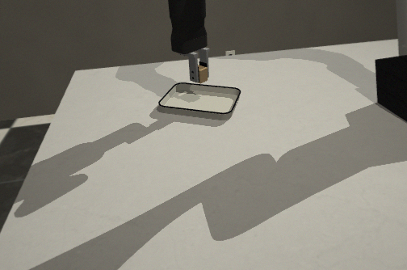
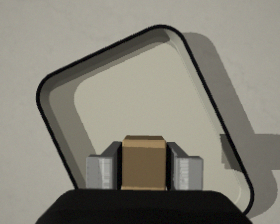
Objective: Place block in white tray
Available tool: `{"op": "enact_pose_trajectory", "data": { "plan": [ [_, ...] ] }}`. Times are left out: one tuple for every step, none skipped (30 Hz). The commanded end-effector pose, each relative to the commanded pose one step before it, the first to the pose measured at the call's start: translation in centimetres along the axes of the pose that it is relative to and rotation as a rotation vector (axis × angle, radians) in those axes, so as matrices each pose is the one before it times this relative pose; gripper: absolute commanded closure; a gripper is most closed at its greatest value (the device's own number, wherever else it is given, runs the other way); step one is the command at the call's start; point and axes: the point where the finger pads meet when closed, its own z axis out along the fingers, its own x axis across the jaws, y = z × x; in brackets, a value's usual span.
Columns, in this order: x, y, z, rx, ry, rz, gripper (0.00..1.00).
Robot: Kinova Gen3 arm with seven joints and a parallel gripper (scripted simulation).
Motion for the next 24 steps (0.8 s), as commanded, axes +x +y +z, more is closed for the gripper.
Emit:
{"op": "enact_pose_trajectory", "data": {
  "plan": [
    [0.054,-0.052,-0.077,-0.00263,0.00295,0.00047,1.00],
    [0.000,0.000,0.000,0.00000,0.00000,0.00000,1.00],
    [0.000,0.000,0.000,0.00000,0.00000,0.00000,1.00],
    [0.000,0.000,0.000,0.00000,0.00000,0.00000,1.00],
    [0.000,0.000,0.000,0.00000,0.00000,0.00000,1.00],
    [0.000,0.000,0.000,0.00000,0.00000,0.00000,1.00],
    [0.000,0.000,0.001,0.00000,0.00000,0.00000,1.00],
    [0.000,0.000,0.006,0.00000,0.00001,0.00000,1.00],
    [0.000,-0.001,0.015,0.00000,0.00003,0.00000,1.00],
    [0.001,-0.001,0.028,-0.00001,0.00006,0.00001,1.00],
    [0.000,0.000,0.000,0.00000,0.00000,0.00000,1.00],
    [0.000,0.000,0.000,0.00000,0.00000,0.00000,1.00],
    [0.001,-0.002,0.044,-0.00001,0.00009,0.00001,1.00],
    [0.001,-0.003,0.062,-0.00002,0.00012,0.00001,1.00],
    [0.002,-0.004,0.080,-0.00002,0.00016,0.00002,1.00],
    [0.002,-0.005,0.100,-0.00002,0.00020,0.00002,1.00],
    [0.002,-0.006,0.119,-0.00002,0.00024,0.00003,1.00],
    [0.003,-0.007,0.156,-0.00001,0.00002,0.00000,1.00],
    [0.003,-0.008,0.178,0.00000,0.00000,0.00000,1.00],
    [0.003,-0.009,0.198,0.00000,0.00000,0.00000,1.00],
    [0.004,-0.009,0.216,0.00000,0.00000,0.00000,1.00],
    [0.004,-0.011,0.232,0.00000,0.00000,0.00000,1.00],
    [0.005,-0.011,0.246,0.00000,0.00000,0.00000,1.00],
    [0.004,-0.012,0.256,0.00000,0.00000,0.00000,1.00]
  ]
}}
